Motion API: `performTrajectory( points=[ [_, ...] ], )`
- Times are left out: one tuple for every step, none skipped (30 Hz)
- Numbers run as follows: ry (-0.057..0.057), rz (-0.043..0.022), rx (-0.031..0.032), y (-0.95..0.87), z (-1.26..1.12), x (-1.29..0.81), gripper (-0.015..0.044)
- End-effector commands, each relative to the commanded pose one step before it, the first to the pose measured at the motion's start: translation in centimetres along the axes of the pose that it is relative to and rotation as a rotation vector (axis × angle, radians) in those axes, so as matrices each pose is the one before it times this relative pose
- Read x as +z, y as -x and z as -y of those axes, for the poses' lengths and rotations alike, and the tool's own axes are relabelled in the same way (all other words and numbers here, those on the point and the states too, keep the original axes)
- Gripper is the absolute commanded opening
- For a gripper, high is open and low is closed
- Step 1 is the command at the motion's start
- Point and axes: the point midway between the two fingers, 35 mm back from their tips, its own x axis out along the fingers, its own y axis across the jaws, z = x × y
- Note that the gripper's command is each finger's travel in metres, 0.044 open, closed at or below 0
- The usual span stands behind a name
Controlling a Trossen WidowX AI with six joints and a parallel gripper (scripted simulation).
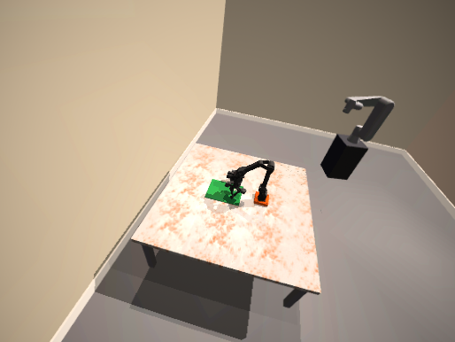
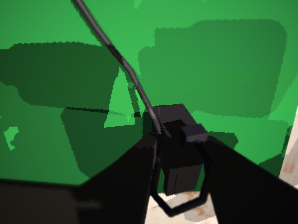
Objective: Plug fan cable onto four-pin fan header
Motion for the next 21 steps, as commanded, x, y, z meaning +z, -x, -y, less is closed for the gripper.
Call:
performTrajectory(
  points=[
    [0.0002, -0.00015, 0.00065, 0.017, -0.014, -0.008, 0.0096],
    [0.0, 0.0, 0.0, 0.0, 0.0, 0.0, 0.009],
    [0.0, 0.0, 0.0, 0.0, 0.0, 0.0, 0.0083],
    [0.0, 0.0, 0.0, 0.0, 0.0, 0.0, 0.0076],
    [0.0, 0.0, 0.0, 0.0, 0.0, 0.0, 0.007],
    [0.0, 0.0, 0.0, 0.0, 0.0, 0.0, 0.0063],
    [0.0, 0.0, 0.0, 0.0, 0.0, 0.0, 0.0056],
    [0.0, -0.00002, -0.00002, 0.046, -0.01, -0.014, 0.003],
    [-0.0001, -0.00005, -0.00007, 0.139, -0.03, -0.042, 0.0004],
    [-0.0001, -0.00008, -0.00011, 0.233, -0.048, -0.07, 0.0],
    [-0.0002, -0.00009, -0.00014, 0.285, -0.055, -0.085, 0.0],
    [-0.0002, -0.00009, -0.00014, 0.287, -0.051, -0.085, 0.0],
    [-0.0002, -0.00009, -0.00015, 0.289, -0.047, -0.084, 0.0],
    [-0.0002, -0.00009, -0.00015, 0.291, -0.043, -0.084, 0.0],
    [-0.0002, -0.00009, -0.00016, 0.293, -0.039, -0.083, 0.0],
    [-0.0002, -0.00009, -0.00016, 0.294, -0.035, -0.083, 0.0],
    [-0.0002, -0.00009, -0.00016, 0.296, -0.031, -0.082, 0.0],
    [-0.0002, -0.00009, -0.00017, 0.297, -0.026, -0.081, 0.0],
    [-0.0002, -0.00009, -0.00017, 0.299, -0.022, -0.081, 0.0],
    [-0.0002, -0.00008, -0.00018, 0.3, -0.018, -0.08, 0.0],
    [-0.0002, -0.00008, -0.00018, 0.302, -0.014, -0.08, 0.0]
  ],
)
